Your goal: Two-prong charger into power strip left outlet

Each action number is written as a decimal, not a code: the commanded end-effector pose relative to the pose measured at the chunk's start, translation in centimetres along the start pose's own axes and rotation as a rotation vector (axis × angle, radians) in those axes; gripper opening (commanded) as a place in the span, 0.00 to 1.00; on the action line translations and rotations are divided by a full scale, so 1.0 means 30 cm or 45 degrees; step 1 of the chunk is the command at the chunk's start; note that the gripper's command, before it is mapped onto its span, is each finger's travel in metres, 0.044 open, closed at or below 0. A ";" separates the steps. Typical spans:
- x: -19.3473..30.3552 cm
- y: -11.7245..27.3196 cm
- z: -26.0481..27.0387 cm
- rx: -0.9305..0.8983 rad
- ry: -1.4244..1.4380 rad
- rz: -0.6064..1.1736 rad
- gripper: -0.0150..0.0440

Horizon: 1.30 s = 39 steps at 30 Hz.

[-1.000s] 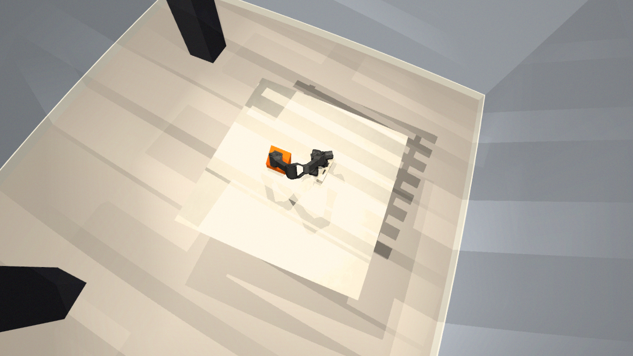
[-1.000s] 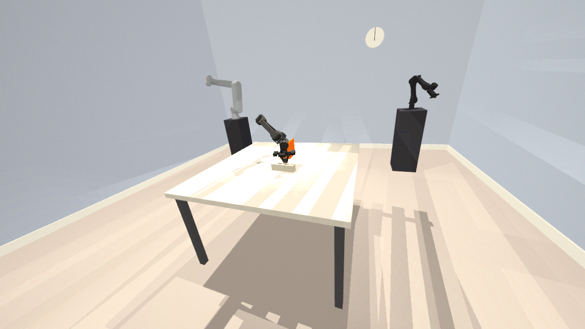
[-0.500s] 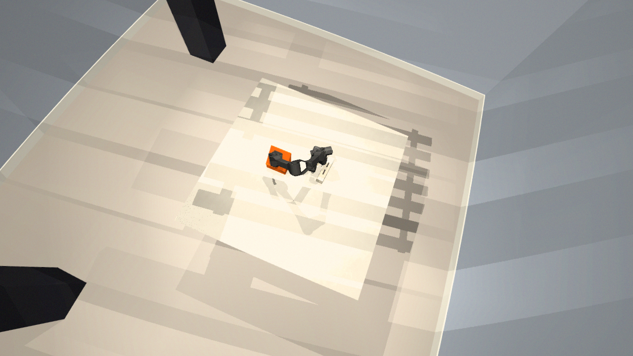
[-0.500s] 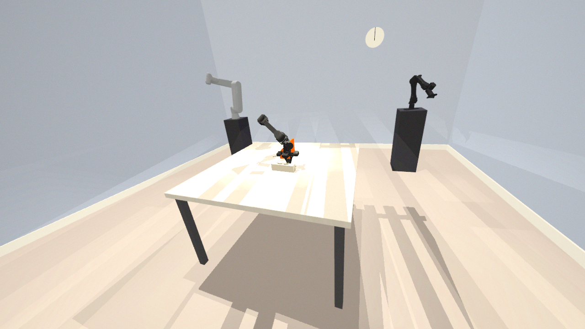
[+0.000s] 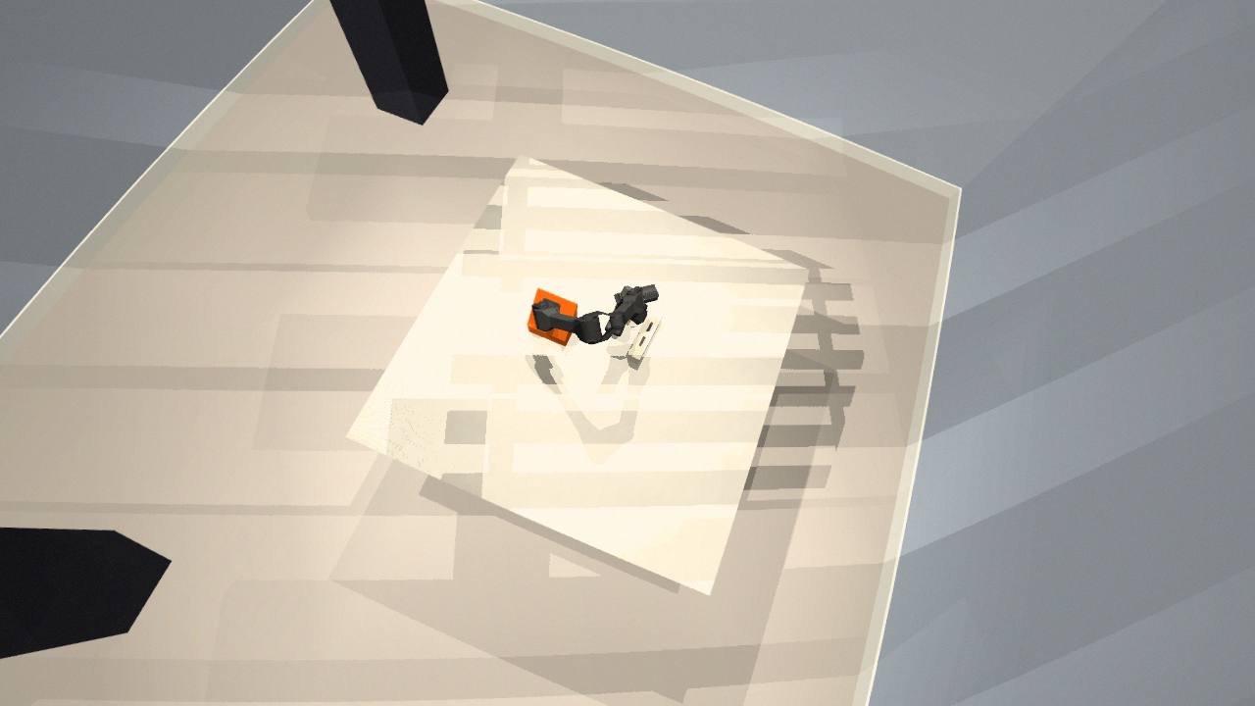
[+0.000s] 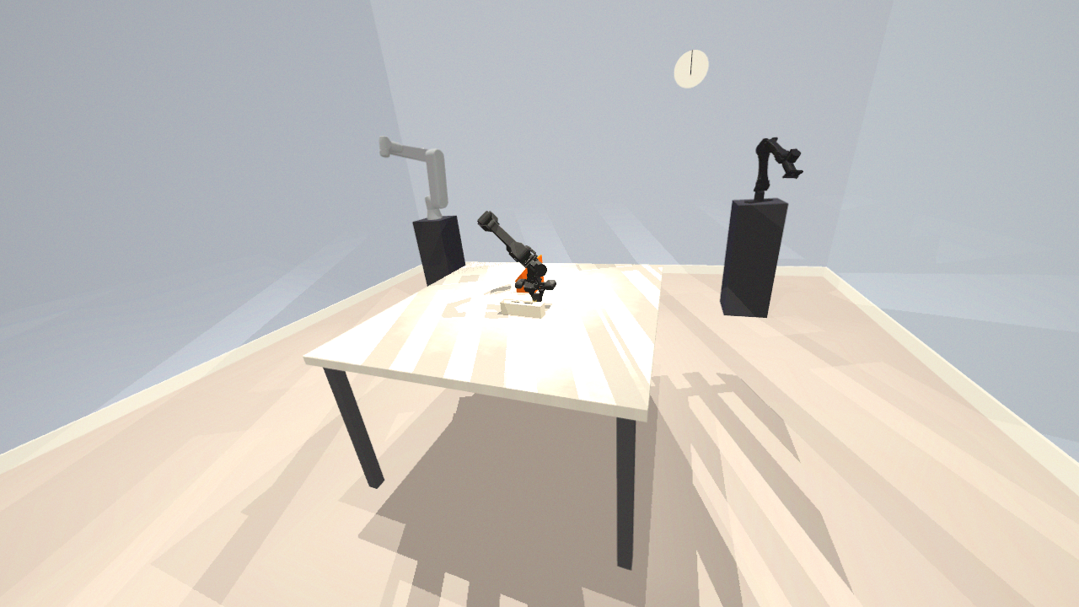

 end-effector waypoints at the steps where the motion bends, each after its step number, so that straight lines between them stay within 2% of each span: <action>1: -0.020 0.004 0.012 -0.011 -0.028 -0.003 0.25; 39: -0.137 0.000 0.038 -0.005 -0.110 0.000 0.25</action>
Point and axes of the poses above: the point midway between the two fingers, 35 mm back from their tips, its own y axis back along the fingers, its own z axis across the jaws, x = y × z, the point moved 5 cm from there along y, back along the fingers, and after that the axes turned 4 degrees about -y, right-handed, at the moved point
